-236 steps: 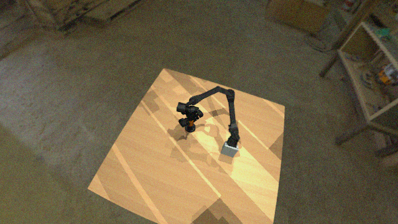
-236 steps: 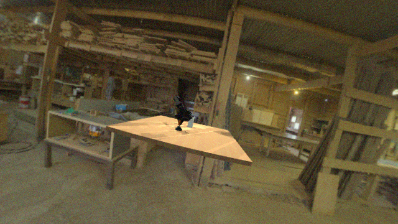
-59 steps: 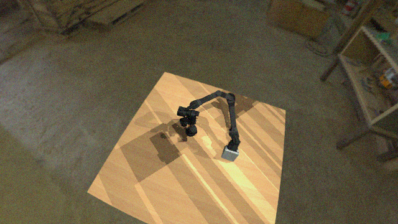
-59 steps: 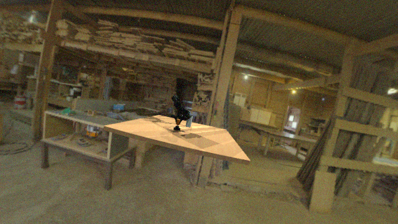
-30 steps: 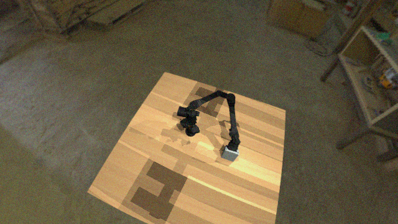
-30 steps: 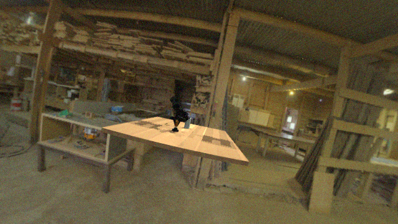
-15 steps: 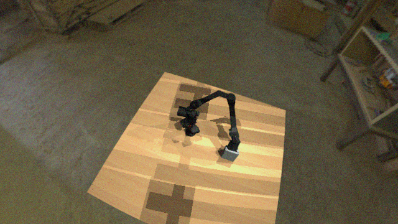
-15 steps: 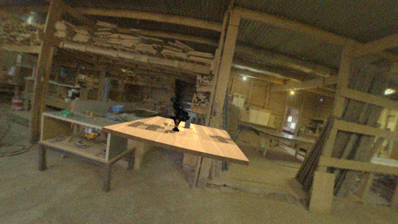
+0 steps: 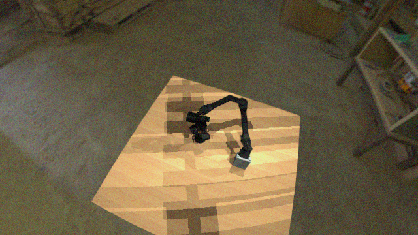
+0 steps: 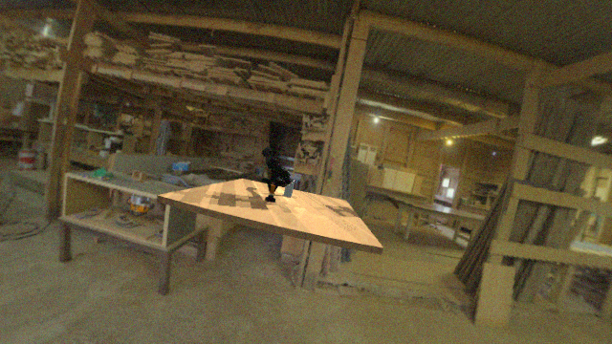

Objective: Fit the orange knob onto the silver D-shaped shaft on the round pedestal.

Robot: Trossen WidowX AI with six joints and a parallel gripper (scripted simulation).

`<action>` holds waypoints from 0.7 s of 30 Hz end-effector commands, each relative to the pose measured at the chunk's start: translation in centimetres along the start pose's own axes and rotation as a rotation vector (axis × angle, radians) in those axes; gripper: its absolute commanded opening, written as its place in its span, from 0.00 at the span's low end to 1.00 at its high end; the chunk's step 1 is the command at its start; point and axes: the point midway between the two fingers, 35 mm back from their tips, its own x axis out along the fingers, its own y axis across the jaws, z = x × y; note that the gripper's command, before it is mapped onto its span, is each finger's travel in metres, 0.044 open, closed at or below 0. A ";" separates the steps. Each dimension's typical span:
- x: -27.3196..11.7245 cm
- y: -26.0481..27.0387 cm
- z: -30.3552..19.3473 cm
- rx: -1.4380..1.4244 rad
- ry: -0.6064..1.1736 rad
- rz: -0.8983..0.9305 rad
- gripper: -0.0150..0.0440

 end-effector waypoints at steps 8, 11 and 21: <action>-0.1 -0.5 0.4 -0.196 -0.003 -0.003 0.25; -0.1 -0.5 0.3 -0.196 -0.003 -0.003 0.25; 0.2 -0.4 0.4 -0.196 -0.003 -0.003 0.25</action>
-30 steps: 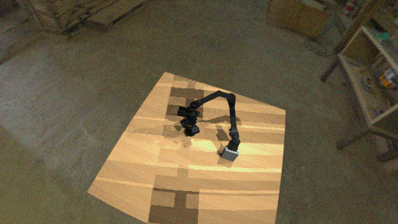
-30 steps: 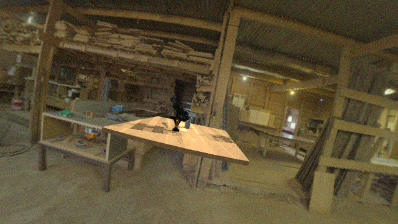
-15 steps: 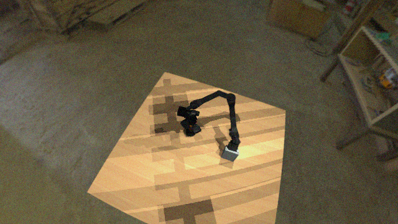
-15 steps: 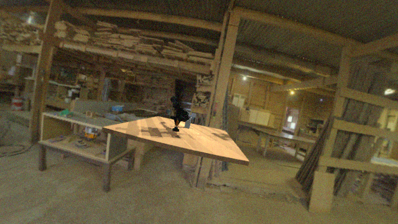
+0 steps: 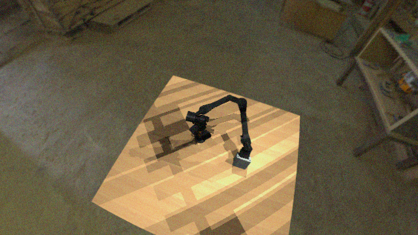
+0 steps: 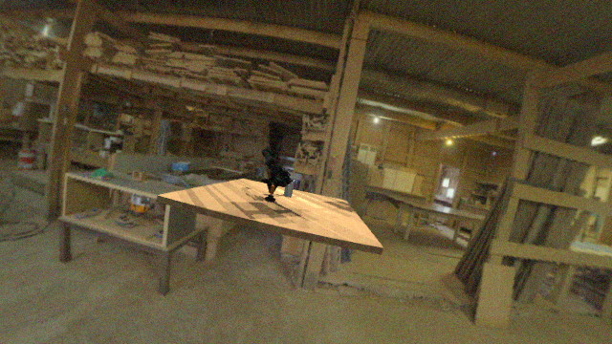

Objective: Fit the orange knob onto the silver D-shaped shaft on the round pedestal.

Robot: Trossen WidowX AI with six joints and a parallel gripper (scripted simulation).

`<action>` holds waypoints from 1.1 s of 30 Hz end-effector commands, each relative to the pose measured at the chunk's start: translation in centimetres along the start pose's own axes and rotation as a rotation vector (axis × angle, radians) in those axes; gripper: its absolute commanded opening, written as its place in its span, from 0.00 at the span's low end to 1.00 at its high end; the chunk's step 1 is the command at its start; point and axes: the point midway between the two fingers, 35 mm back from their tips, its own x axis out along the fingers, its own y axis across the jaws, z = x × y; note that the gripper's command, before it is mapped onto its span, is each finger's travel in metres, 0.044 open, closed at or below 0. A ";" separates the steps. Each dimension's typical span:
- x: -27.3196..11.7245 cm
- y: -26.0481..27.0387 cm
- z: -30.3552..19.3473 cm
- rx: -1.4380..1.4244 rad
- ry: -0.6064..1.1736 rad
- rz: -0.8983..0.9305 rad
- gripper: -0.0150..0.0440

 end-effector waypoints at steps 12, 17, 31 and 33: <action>-0.4 0.3 0.0 -0.011 -0.001 -0.002 0.25; -0.4 0.5 -0.1 -0.170 -0.001 -0.002 0.25; -0.2 0.6 -0.2 -0.212 -0.001 -0.003 0.25; -0.2 0.5 -0.2 -0.212 -0.001 -0.003 0.25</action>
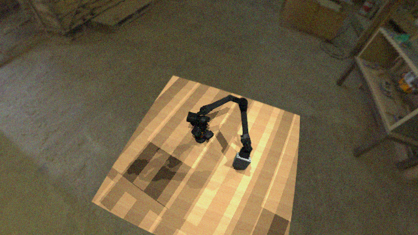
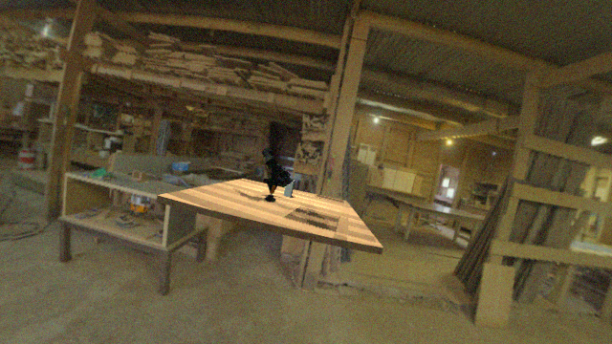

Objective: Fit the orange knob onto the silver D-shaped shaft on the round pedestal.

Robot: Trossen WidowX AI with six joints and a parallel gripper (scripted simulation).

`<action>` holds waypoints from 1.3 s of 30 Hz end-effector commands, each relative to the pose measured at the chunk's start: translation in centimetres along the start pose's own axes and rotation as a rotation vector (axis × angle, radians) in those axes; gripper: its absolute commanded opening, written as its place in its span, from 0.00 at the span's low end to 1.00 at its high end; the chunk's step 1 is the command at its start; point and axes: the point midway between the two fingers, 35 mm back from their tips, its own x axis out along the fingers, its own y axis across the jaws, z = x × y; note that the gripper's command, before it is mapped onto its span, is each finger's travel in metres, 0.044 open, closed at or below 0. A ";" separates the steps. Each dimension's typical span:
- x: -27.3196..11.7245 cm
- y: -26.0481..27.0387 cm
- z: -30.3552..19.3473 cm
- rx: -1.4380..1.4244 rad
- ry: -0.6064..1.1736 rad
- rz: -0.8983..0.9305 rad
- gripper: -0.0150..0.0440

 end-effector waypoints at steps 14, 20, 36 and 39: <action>0.1 -0.7 0.2 -0.002 -0.003 -0.004 0.25; 0.1 -0.7 0.3 -0.002 -0.003 -0.004 0.25; -0.3 -0.2 0.2 -0.056 -0.003 -0.004 0.25; -0.3 -0.2 0.1 -0.170 -0.003 -0.004 0.25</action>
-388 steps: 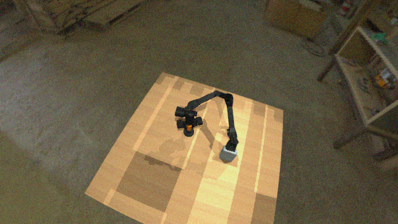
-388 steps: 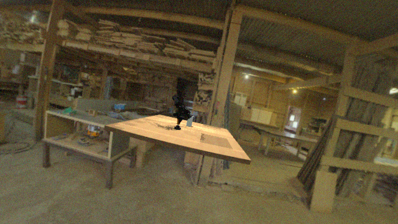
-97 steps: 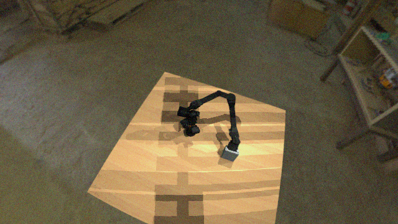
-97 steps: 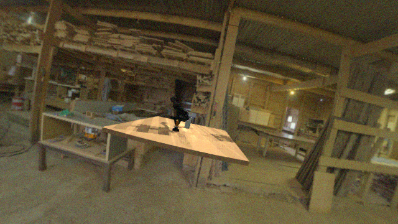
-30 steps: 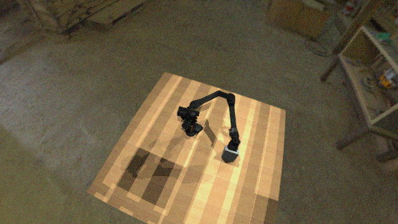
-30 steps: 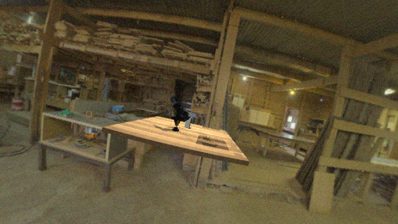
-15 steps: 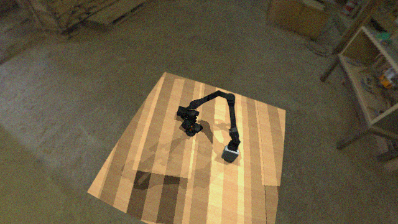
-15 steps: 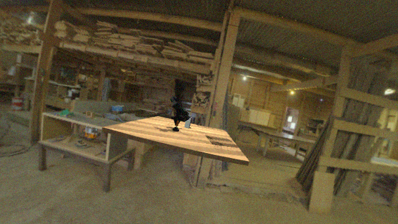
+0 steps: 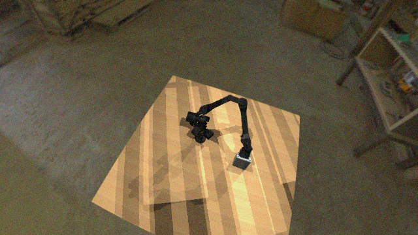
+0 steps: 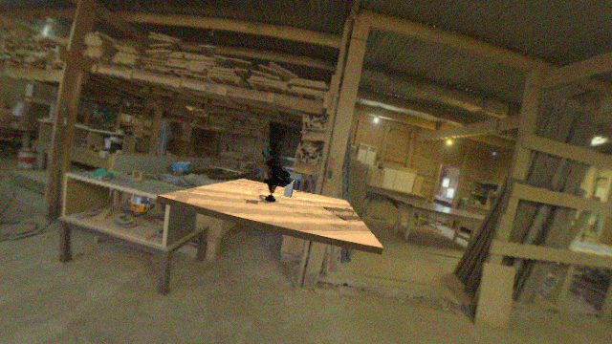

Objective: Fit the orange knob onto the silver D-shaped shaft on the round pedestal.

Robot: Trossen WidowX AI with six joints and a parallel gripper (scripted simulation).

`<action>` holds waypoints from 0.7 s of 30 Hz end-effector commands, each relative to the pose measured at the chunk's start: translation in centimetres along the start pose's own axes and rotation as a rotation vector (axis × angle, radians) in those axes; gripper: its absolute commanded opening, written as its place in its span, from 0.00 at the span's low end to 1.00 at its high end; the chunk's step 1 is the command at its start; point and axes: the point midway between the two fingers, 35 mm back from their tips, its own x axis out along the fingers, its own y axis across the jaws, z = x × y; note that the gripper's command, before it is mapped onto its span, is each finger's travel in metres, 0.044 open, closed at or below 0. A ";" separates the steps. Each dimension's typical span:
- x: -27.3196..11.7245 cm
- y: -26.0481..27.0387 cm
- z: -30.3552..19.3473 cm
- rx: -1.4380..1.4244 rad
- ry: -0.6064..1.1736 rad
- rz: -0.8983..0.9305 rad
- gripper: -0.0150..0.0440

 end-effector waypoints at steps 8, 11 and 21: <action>0.2 0.0 0.0 -0.136 -0.001 -0.002 0.25; 0.1 -0.1 0.1 -0.136 -0.001 -0.002 0.25; 0.3 -0.2 0.1 -0.136 -0.001 -0.002 0.25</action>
